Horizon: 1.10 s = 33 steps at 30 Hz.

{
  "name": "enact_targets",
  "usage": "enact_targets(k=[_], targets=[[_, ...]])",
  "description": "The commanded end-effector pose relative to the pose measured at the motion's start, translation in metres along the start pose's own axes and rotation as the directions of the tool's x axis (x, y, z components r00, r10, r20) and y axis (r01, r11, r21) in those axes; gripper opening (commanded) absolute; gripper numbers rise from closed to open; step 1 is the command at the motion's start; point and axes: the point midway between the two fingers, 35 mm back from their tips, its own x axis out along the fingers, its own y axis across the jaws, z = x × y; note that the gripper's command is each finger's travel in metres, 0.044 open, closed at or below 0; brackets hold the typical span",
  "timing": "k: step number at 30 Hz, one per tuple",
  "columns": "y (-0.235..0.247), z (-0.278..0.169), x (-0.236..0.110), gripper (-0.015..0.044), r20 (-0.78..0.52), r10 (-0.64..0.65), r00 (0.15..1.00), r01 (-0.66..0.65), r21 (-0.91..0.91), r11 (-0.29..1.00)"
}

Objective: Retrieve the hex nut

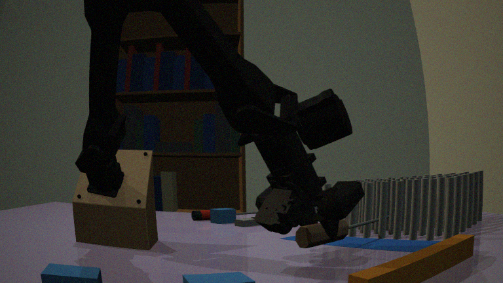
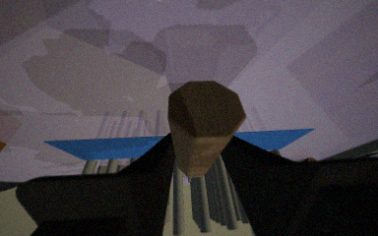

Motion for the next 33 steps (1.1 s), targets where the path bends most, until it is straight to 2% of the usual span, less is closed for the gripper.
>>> enact_targets(k=[1,33], targets=[[0.005,-0.007,0.000,0.0000,-0.012,0.014,1.000,-0.014,0.004,1.000],[0.005,-0.026,0.011,0.0000,-0.013,0.014,1.000,-0.014,0.005,1.000]])
